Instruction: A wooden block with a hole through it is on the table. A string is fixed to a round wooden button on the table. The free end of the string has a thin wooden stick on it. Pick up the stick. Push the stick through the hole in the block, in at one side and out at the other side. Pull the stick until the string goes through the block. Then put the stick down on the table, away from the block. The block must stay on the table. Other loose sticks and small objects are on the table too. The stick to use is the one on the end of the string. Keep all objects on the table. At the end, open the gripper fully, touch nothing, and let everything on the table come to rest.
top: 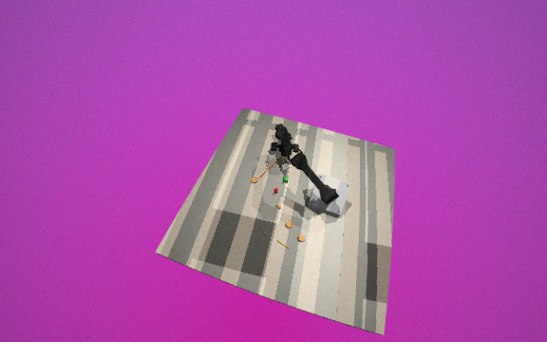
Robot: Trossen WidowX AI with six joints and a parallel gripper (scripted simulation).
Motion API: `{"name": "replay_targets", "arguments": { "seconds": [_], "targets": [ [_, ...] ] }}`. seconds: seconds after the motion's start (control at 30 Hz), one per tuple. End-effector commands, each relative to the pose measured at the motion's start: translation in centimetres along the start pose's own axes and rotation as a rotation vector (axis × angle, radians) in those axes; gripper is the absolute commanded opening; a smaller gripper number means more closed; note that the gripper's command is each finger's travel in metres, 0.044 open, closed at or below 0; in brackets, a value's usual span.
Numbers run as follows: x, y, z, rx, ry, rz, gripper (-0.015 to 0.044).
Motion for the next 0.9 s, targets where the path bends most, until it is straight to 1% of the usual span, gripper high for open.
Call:
{"name": "replay_targets", "arguments": {
  "seconds": [0.0,0.87],
  "targets": [
    [-0.5,0.3,-0.3,-0.003,-0.001,-0.003,0.0],
    [-2.5,2.3,-1.0,-0.003,-0.001,-0.003,0.0]
  ]
}}
Point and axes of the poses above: the point midway between the two fingers, 35 mm back from their tips, its own x axis back along the fingers, its own y axis across the jaws, z = x × y, the point moved 9 cm from there along x, back along the fingers, and after that the axes turned 14 degrees about -x, right-handed, at the moved point
